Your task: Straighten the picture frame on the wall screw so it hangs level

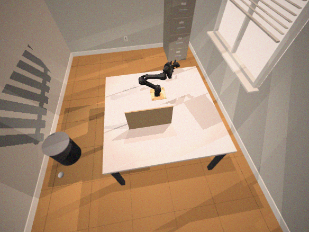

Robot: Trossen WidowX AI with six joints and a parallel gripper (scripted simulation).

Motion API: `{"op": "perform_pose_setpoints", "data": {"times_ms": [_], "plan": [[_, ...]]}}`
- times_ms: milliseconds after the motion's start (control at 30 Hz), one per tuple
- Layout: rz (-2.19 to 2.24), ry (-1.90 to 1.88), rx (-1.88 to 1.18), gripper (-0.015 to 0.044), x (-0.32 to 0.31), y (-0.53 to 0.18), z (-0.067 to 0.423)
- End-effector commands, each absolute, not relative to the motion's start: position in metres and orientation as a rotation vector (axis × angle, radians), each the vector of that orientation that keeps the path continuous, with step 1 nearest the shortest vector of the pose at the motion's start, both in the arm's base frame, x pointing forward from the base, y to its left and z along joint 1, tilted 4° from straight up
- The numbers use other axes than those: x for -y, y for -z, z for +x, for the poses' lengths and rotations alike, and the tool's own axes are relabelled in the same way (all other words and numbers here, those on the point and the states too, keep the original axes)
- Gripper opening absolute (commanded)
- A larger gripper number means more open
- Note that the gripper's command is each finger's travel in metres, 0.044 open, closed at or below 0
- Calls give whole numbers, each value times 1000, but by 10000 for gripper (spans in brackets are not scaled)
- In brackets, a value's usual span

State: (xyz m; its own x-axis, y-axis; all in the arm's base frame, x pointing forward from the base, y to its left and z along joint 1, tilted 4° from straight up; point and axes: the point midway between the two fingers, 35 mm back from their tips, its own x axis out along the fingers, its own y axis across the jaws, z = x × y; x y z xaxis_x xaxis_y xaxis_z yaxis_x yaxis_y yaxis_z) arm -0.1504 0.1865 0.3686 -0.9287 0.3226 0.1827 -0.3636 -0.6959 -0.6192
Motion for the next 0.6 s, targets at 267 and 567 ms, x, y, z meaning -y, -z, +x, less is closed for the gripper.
{"op": "perform_pose_setpoints", "data": {"times_ms": [267, 567], "plan": [[88, -2280, 358, 260, -240, -352, -32], [241, -1932, 7, 260, -230, -340, 70]]}}
